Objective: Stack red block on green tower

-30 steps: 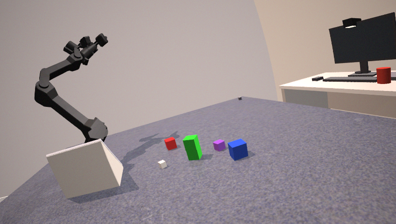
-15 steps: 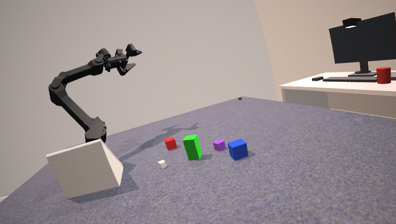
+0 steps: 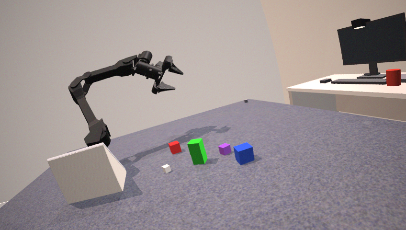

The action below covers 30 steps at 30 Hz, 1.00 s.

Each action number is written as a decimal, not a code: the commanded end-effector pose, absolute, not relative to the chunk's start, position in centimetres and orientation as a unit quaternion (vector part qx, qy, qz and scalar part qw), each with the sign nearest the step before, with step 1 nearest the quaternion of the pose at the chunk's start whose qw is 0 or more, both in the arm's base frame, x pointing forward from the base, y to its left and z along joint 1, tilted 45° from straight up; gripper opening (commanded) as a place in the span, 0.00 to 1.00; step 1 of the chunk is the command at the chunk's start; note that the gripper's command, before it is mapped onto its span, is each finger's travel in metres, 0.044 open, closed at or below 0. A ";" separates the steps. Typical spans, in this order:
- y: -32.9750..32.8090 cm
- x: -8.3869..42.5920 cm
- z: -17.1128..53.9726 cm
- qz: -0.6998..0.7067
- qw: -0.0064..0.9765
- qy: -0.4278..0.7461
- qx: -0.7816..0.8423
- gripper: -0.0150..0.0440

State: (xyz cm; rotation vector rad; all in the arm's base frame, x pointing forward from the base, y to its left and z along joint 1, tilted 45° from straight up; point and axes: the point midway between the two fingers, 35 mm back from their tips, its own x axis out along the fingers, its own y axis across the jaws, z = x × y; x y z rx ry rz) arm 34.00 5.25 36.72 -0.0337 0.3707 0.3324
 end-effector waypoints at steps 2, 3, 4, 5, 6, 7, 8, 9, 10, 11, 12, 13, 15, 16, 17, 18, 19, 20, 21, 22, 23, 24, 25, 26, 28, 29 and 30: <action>2.8 34.8 28.1 0.177 0.927 0.330 -0.005 1.00; 2.3 34.7 26.7 0.180 0.917 0.356 0.002 1.00; 1.9 34.5 25.2 0.184 0.906 0.381 0.010 1.00; 1.5 34.2 23.8 0.188 0.894 0.406 0.020 1.00; 1.1 33.8 22.5 0.193 0.881 0.430 0.032 1.00; 0.8 33.3 21.2 0.198 0.868 0.453 0.046 1.00; 0.5 32.8 20.1 0.204 0.854 0.475 0.060 1.00; 0.2 32.3 19.0 0.209 0.839 0.496 0.076 1.00; -0.1 31.7 18.0 0.214 0.825 0.515 0.093 1.00; -0.3 31.1 17.0 0.220 0.809 0.533 0.112 1.00; -0.5 30.5 16.2 0.225 0.794 0.549 0.131 1.00; -0.7 29.8 15.4 0.230 0.778 0.564 0.151 1.00; -1.0 28.5 14.1 0.240 0.746 0.590 0.195 1.00; -1.2 27.7 13.5 0.245 0.729 0.601 0.218 1.00; -1.3 27.0 13.0 0.250 0.712 0.610 0.242 1.00; -1.4 26.4 12.7 0.253 0.699 0.616 0.262 1.00; -1.4 26.0 12.5 0.255 0.690 0.619 0.274 1.00; -1.4 25.9 12.5 0.256 0.687 0.620 0.278 1.00; -1.4 25.9 12.5 0.256 0.687 0.620 0.278 1.00; -1.4 25.9 12.5 0.256 0.687 0.620 0.278 1.00; -1.4 25.9 12.5 0.256 0.687 0.620 0.278 1.00; -1.4 25.9 12.5 0.256 0.687 0.620 0.278 1.00; -1.5 25.8 12.5 0.256 0.687 0.620 0.278 1.00; -1.5 25.8 12.4 0.256 0.687 0.620 0.278 1.00; -1.5 25.7 12.5 0.256 0.687 0.620 0.278 1.00; -1.5 25.8 12.4 0.256 0.687 0.620 0.278 1.00; -1.3 25.8 12.3 0.256 0.687 0.620 0.278 1.00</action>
